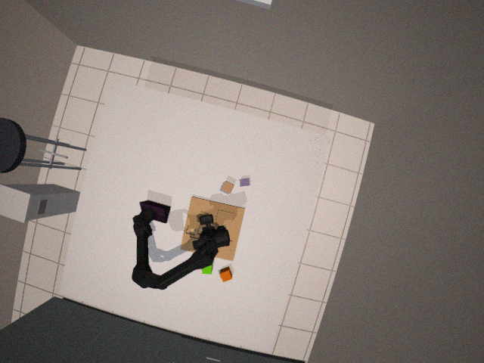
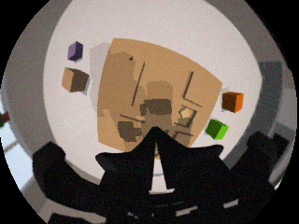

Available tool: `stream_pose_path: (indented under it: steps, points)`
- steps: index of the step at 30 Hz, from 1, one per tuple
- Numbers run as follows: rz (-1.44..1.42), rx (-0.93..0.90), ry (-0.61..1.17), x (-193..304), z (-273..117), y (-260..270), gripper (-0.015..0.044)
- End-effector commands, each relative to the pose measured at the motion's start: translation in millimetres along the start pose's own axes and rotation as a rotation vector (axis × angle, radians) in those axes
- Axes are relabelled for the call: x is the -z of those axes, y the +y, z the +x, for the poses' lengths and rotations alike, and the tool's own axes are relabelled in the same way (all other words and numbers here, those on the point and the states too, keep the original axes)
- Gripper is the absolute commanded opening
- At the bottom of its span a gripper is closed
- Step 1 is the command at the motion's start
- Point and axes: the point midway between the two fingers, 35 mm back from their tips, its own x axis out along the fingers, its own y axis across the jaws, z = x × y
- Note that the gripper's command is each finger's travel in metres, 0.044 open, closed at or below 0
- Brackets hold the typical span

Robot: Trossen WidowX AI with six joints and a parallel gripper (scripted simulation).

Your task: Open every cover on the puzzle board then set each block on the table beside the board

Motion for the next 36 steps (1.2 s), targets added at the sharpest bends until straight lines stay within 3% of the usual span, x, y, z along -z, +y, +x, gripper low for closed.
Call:
stream_pose_path:
  steps: [1,36]
  points:
    - [-0.914,-0.009,-0.011,-28.6,-5.3,31.2,0.0000]
    - [-2.740,0.004,-0.008,-62.7,-6.5,94.8,0.0000]
